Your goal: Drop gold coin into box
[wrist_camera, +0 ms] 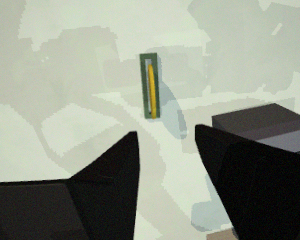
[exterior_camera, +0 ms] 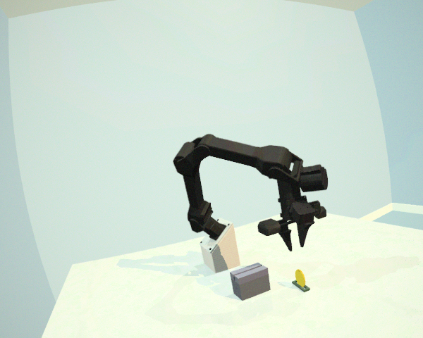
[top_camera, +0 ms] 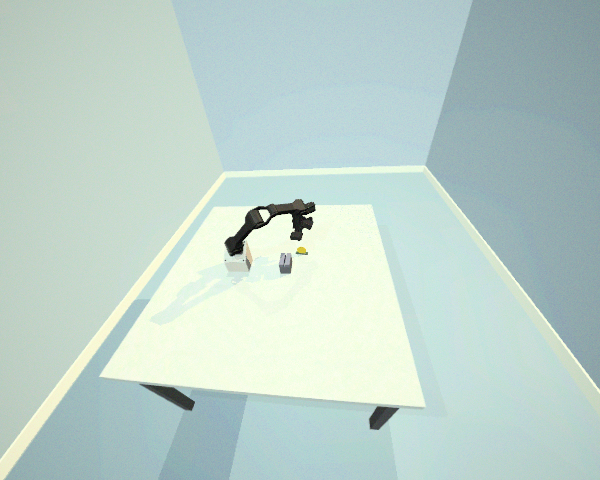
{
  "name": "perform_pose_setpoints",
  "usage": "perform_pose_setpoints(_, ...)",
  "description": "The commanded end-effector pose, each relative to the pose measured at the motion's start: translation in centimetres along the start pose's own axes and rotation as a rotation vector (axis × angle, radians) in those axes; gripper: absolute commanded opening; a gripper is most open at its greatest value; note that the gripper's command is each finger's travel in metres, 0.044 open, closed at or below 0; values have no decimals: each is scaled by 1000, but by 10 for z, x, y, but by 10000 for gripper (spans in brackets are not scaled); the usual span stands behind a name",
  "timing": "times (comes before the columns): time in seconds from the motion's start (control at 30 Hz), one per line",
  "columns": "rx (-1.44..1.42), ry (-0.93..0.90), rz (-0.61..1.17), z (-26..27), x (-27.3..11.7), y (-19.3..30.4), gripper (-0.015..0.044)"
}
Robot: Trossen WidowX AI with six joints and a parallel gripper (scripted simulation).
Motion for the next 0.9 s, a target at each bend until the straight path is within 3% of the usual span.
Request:
perform_pose_setpoints(0.0, 16, 2, 9, 2, 4, -1, 161)
perform_pose_setpoints(0.13, 16, 4, 8, 2, 36, 0, 161)
perform_pose_setpoints(0.87, 16, 4, 8, 3, 71, -4, 161)
Point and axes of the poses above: the point midway between the two fingers, 35 mm back from their tips, its own x axis out along the fingers, its own z axis across the jaws, y = z × x, the point moved 5 cm from there along -x, back along the fingers, and after that the axes turned 4 degrees about -x, right-handed, at the moved point
